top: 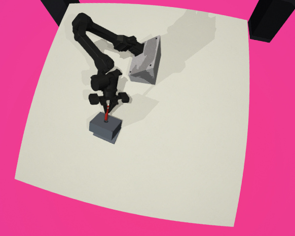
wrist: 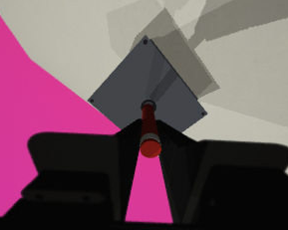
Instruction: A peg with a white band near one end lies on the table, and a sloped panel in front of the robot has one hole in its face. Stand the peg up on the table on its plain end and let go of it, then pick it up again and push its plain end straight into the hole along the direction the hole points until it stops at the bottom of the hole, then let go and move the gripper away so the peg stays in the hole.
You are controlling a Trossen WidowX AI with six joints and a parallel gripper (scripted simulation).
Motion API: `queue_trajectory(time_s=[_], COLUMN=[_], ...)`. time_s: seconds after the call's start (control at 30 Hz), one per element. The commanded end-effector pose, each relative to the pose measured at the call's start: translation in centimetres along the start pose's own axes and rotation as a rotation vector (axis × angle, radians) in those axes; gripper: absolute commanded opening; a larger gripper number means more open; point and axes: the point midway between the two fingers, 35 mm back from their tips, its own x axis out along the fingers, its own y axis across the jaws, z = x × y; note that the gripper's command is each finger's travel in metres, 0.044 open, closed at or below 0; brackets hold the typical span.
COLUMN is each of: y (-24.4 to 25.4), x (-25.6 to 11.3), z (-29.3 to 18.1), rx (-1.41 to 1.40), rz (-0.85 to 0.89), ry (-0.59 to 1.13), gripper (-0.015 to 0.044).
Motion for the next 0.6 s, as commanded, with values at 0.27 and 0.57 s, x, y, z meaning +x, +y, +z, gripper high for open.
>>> queue_trajectory(time_s=[0.27, 0.57], y=[-0.13, -0.20], x=[0.40, 0.78], z=[-0.12, -0.18], rx=[0.002, 0.002], rz=[0.001, 0.001], ry=[-0.001, -0.001], gripper=[0.0000, 0.0000])
